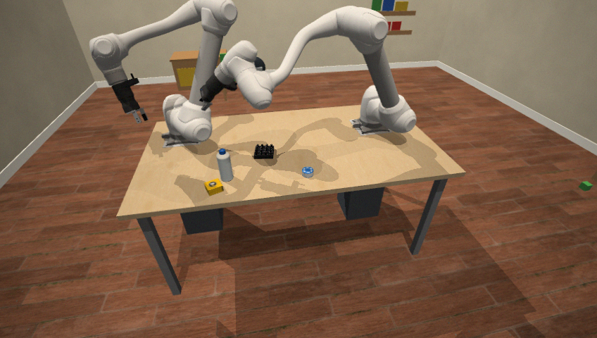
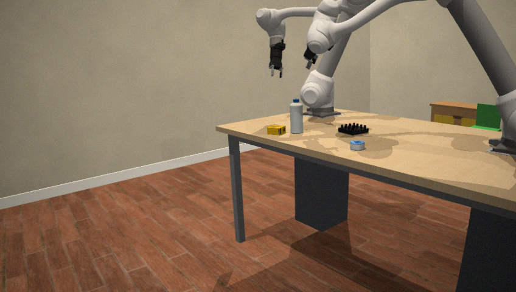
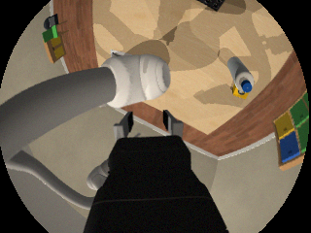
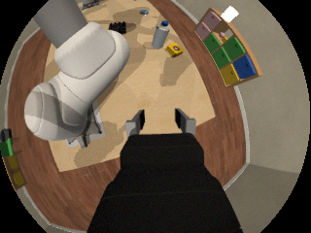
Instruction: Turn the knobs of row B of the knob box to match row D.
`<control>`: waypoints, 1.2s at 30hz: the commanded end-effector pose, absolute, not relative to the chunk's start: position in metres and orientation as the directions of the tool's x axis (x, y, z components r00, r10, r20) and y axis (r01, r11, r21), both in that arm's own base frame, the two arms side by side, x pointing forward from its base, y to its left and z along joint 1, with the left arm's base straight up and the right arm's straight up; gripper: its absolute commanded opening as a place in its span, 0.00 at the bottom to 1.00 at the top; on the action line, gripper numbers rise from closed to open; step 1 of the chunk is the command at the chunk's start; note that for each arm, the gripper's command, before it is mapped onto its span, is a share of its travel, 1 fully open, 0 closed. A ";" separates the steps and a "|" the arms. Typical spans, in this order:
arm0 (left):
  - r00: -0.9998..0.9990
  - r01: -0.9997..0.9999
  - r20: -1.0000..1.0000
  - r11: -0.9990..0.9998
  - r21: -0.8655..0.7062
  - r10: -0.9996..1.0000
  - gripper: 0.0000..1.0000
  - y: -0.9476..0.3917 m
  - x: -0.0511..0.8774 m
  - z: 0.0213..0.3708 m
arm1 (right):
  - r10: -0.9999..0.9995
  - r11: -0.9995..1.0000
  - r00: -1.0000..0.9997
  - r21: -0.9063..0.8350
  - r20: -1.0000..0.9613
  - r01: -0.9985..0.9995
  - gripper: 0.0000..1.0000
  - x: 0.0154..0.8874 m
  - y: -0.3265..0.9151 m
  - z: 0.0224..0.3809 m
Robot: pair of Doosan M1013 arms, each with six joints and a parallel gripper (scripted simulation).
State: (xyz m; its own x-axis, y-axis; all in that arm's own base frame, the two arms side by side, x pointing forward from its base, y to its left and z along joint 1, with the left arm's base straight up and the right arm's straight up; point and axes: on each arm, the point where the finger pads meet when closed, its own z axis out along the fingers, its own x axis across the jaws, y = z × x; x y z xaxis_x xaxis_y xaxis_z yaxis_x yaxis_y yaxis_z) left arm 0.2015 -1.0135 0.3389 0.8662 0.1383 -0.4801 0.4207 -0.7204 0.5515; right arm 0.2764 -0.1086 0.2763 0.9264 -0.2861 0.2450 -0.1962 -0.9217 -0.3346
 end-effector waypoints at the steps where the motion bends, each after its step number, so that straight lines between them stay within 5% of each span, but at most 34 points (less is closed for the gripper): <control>1: 0.867 0.420 -0.480 -0.719 0.553 0.137 1.00 -1.014 0.202 0.341 | -0.286 -0.922 0.926 -0.335 0.246 -0.196 1.00 0.277 -0.109 0.277; 36: 0.867 0.420 -0.480 -0.719 0.553 0.137 1.00 -1.014 0.202 0.341 | -0.201 -0.916 0.972 -0.374 0.122 -0.142 1.00 0.235 -0.182 0.247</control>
